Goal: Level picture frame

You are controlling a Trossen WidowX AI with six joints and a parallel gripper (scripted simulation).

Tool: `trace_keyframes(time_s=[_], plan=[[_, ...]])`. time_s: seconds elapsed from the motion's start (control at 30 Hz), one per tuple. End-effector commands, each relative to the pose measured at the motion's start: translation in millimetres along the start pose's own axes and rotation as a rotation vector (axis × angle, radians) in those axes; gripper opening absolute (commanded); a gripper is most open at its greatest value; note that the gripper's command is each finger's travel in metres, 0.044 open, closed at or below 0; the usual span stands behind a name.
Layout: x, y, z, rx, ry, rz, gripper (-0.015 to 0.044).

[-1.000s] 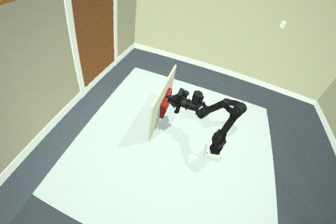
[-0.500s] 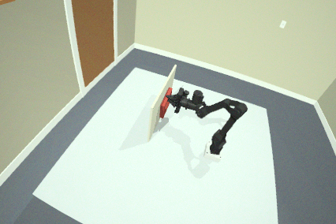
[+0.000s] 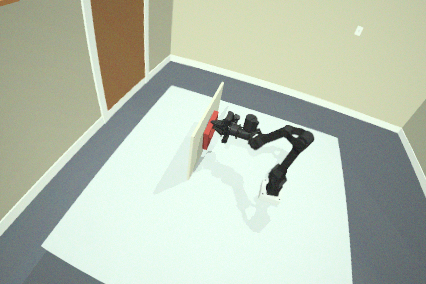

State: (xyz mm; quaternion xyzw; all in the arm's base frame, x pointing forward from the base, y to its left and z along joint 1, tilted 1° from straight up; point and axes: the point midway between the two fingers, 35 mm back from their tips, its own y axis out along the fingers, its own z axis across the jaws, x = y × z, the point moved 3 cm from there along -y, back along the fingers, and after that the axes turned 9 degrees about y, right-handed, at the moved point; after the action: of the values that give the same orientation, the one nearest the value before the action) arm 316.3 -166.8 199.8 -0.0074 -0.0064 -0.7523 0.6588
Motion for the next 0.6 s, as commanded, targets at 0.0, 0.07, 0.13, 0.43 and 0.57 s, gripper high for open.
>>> trace_keyframes(time_s=[0.0, 0.07, 0.13, 0.43, 0.57], plan=[[0.4, 0.6, 4.4, 0.013, -0.005, 0.003, 0.0], [0.5, 0.6, 4.1, 0.013, -0.005, 0.003, 0.0], [0.6, 0.6, 4.0, 0.013, -0.005, 0.003, 0.0], [1.6, 0.6, 4.7, 0.013, -0.005, 0.003, 0.0], [2.0, 0.6, 4.5, 0.013, -0.005, 0.003, 0.0]])
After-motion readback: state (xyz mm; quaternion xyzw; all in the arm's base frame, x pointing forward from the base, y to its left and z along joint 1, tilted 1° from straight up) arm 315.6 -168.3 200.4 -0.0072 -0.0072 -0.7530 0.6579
